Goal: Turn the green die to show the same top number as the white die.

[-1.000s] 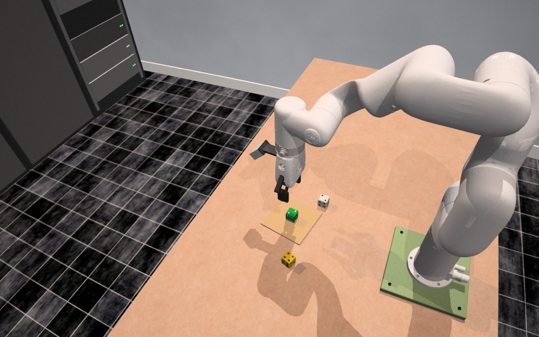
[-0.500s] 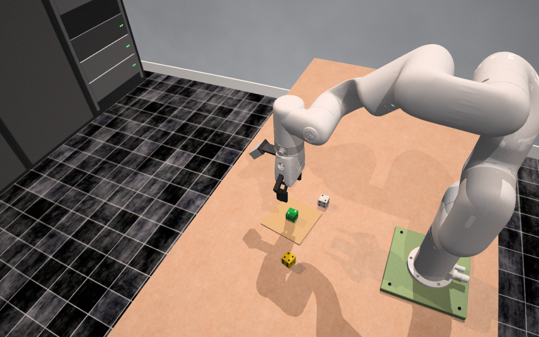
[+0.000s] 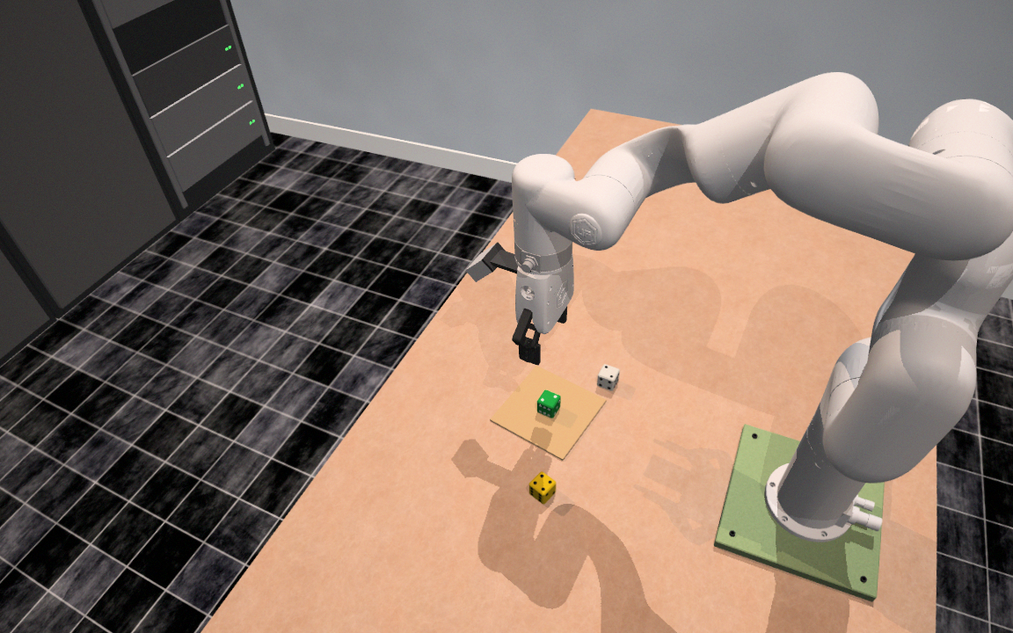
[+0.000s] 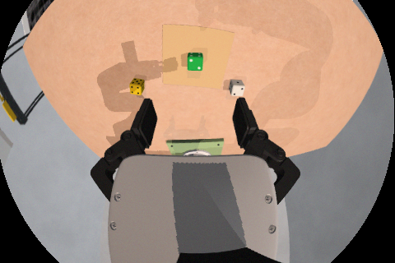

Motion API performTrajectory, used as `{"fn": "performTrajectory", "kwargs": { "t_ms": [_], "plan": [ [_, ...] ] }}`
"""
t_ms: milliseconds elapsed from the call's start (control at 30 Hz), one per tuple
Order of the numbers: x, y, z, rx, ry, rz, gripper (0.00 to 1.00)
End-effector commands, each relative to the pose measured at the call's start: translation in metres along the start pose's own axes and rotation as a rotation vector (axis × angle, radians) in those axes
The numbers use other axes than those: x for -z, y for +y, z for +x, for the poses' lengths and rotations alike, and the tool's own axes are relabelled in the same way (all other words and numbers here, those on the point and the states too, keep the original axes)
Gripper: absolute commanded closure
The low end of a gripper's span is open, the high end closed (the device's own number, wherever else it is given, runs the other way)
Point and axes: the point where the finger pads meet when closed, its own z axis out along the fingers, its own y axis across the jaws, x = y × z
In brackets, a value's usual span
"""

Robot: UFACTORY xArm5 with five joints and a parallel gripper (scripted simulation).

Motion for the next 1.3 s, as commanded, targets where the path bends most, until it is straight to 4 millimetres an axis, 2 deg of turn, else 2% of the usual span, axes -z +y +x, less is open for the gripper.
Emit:
{"fn": "performTrajectory", "kwargs": {
  "t_ms": [0,1267],
  "plan": [
    [0.0174,0.0,0.0007,0.0,0.002,0.0,0.0],
    [0.0225,0.0,0.0006,0.0,0.002,0.0,0.0]
  ]
}}
